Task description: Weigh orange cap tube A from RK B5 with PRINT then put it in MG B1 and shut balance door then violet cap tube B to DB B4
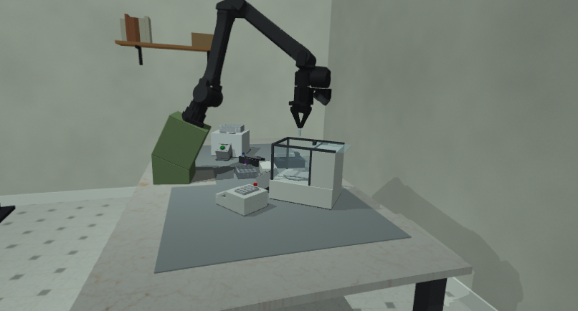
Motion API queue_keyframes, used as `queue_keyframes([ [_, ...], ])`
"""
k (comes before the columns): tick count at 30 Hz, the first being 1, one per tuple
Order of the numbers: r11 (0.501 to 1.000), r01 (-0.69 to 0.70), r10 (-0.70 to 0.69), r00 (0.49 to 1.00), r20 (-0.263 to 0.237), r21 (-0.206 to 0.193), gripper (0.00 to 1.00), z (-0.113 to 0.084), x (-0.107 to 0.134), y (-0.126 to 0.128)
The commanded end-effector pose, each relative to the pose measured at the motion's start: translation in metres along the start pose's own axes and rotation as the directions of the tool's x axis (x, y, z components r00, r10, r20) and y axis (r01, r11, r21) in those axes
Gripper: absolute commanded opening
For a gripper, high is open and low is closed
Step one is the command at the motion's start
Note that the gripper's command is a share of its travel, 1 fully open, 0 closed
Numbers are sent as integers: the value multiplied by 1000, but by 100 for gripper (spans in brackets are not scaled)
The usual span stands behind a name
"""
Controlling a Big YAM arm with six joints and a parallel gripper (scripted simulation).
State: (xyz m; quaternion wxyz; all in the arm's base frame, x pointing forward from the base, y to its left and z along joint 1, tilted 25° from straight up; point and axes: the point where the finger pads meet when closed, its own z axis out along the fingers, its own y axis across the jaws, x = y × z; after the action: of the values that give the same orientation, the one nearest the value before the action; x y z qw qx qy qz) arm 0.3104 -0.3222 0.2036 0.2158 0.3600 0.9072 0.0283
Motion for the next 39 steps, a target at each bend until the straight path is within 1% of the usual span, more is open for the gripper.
queue_keyframes([
  [1, 1000, 15, -14, 999, 41, -1, 9, -15, -9, 9],
  [4, 1000, 15, -14, 999, 41, -1, 9, -15, -9, 9],
  [6, 1000, 8, -8, 1000, 25, -3, 9, -2, -4, 8],
  [8, 1000, 8, -8, 1000, 25, -3, 9, -2, -4, 8],
  [9, 1000, 18, -17, 999, 38, -1, 9, -3, -16, 7],
  [11, 1000, 2, -2, 1000, 3, -3, 9, 13, -2, 5],
  [12, 1000, 1, -1, 1000, 1, -3, 9, 15, -1, 5],
  [15, 1000, 2, -2, 1000, 1, -2, 9, 20, -1, 5],
  [16, 1000, 4, -4, 1000, 11, -1, 9, 19, -7, 5],
  [17, 1000, 5, -5, 1000, 12, -2, 9, 20, -7, 5],
  [18, 1000, 2, -2, 1000, 1, -2, 9, 25, -2, 5],
  [20, 1000, 2, -2, 1000, 0, -2, 9, 29, -1, 5],
  [22, 1000, 5, -5, 1000, 13, -1, 9, 28, -8, 5],
  [25, 1000, 5, -5, 1000, 10, -2, 9, 31, -6, 5],
  [26, 1000, 12, -12, 1000, 24, 0, 9, 25, -4, 6],
  [28, 1000, 2, -2, 1000, 3, -2, 9, 38, -3, 5],
  [32, 1000, 2, -2, 1000, 0, -2, 9, 45, -1, 5],
  [35, 1000, 4, -4, 1000, 9, -2, 9, 48, -6, 5],
  [38, 1000, 2, -2, 1000, 0, -2, 9, 55, -1, 5],
  [39, 1000, 4, -4, 1000, 7, -2, 9, 55, -5, 5],
])
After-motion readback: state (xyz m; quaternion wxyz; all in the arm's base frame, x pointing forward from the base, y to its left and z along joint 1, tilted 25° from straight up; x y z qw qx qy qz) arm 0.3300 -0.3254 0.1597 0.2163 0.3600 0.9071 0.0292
